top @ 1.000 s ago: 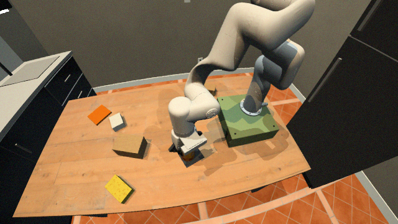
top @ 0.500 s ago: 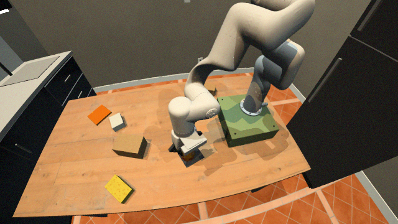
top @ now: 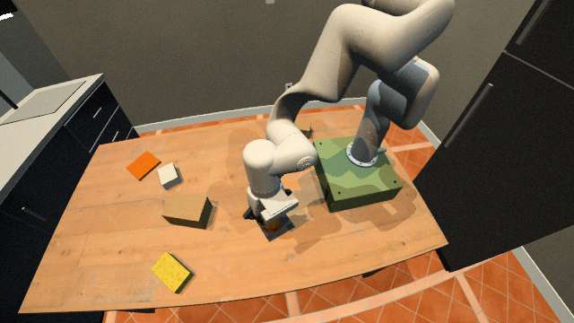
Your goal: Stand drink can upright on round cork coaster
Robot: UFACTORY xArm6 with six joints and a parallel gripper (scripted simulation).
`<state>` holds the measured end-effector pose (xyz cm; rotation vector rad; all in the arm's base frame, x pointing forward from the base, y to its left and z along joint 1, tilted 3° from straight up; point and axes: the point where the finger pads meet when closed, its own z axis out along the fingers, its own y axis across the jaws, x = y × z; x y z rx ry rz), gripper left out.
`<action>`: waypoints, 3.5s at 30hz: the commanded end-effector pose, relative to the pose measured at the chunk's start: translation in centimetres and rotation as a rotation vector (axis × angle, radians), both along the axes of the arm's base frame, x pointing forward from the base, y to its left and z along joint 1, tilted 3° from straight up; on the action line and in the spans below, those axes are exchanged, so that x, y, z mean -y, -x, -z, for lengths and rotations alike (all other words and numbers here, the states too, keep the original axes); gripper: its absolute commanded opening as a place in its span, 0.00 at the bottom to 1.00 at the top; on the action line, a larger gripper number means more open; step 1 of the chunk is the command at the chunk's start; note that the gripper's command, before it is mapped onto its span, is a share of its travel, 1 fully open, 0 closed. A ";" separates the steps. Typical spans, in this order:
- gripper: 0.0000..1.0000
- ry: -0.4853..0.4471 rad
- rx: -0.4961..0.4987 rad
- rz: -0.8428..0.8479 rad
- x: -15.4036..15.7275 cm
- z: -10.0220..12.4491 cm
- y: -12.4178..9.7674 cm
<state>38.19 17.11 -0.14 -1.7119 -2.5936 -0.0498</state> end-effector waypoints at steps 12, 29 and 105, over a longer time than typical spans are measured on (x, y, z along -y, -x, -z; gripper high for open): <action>0.00 -0.002 0.002 0.000 0.2 -4.9 -0.2; 0.00 -0.002 0.002 0.000 0.4 -9.8 -0.2; 0.00 -0.001 0.001 0.000 28.6 -8.7 -2.7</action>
